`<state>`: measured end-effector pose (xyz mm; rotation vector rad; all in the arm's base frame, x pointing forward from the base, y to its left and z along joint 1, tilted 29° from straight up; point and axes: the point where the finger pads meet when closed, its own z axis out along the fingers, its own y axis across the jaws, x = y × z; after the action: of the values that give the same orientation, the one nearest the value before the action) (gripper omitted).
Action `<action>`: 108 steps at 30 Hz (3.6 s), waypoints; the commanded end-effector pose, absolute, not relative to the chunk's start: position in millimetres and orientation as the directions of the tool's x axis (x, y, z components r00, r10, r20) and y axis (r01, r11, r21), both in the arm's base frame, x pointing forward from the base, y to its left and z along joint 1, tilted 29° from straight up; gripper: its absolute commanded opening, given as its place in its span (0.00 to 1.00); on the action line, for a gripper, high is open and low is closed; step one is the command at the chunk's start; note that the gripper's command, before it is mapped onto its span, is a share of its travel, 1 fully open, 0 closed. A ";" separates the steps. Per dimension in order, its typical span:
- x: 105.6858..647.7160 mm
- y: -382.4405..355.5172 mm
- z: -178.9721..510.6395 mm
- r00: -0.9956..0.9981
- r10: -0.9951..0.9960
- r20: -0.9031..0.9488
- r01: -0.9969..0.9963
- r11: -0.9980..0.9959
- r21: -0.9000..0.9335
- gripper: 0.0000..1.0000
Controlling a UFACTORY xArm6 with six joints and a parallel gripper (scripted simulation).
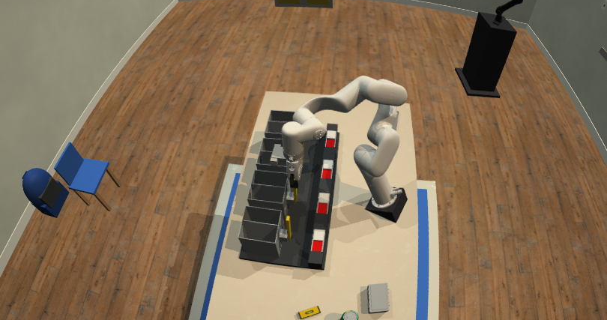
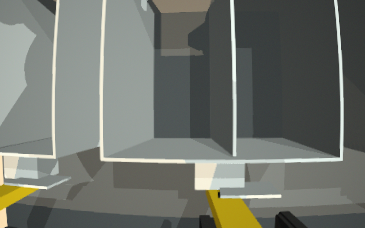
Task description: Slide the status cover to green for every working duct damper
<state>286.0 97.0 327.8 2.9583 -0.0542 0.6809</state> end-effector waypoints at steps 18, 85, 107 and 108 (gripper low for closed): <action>297.3 94.9 307.9 0.898 -0.011 0.441 -0.058 -0.994 0.092 0.39; 297.5 93.9 307.4 0.898 -0.011 0.440 -0.054 -0.995 0.085 0.19; 297.2 85.9 307.7 0.898 -0.011 0.440 -0.019 -1.000 0.013 0.19; 297.2 85.3 307.8 0.898 -0.011 0.440 -0.016 -1.000 0.007 0.19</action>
<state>296.8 86.5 306.3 3.0343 -0.0282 0.6999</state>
